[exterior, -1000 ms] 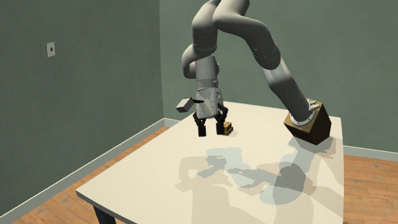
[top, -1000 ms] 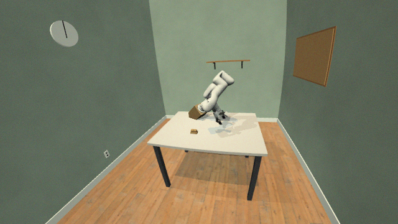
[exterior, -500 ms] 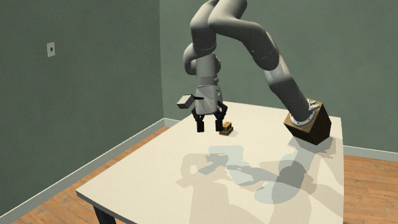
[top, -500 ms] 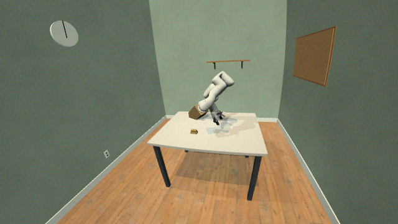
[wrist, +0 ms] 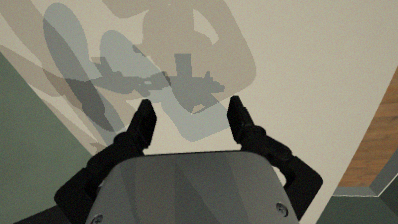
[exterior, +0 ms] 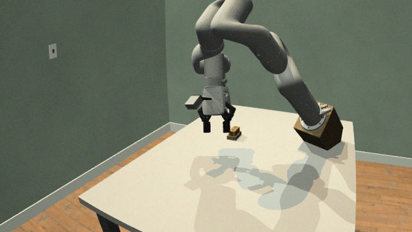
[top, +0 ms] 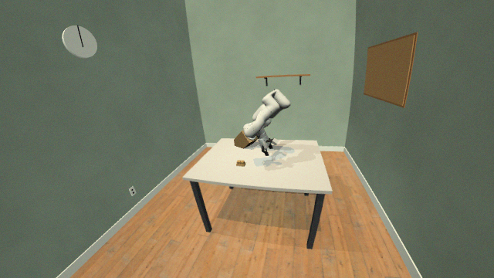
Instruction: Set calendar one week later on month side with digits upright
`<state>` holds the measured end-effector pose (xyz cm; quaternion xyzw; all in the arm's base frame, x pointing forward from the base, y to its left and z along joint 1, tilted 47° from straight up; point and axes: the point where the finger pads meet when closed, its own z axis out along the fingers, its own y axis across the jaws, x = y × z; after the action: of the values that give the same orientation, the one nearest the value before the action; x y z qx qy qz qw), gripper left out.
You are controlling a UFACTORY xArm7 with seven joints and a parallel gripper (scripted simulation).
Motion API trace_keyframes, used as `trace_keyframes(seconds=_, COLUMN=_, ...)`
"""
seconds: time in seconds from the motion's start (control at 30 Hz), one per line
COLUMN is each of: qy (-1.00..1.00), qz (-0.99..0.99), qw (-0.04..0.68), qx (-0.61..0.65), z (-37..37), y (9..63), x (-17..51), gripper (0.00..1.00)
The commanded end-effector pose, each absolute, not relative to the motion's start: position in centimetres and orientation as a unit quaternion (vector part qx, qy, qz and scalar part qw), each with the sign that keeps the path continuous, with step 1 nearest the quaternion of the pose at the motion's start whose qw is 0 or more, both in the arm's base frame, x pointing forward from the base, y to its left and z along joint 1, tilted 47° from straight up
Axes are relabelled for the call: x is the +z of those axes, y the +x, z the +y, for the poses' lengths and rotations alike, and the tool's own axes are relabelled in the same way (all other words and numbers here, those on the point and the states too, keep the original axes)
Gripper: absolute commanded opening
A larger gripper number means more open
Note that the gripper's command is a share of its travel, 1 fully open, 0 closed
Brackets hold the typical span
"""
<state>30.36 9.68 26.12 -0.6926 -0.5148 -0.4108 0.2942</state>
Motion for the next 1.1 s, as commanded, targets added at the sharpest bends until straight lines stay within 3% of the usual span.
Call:
trace_keyframes(seconds=0.0, qy=-0.69, qz=-0.518, qw=0.283, qx=-0.418, z=8.6, y=30.9, x=25.7, gripper=1.0)
trace_keyframes(seconds=0.3, qy=-0.69, qz=-0.518, qw=0.283, qx=-0.418, z=8.6, y=30.9, x=25.7, gripper=1.0)
trace_keyframes(seconds=0.37, qy=-0.69, qz=-0.537, qw=0.227, qx=-0.429, z=3.7, y=32.6, x=22.9, gripper=1.0)
trace_keyframes(seconds=1.07, qy=-0.69, qz=-0.546, qw=0.203, qx=-0.43, z=1.4, y=33.2, x=21.5, gripper=1.0)
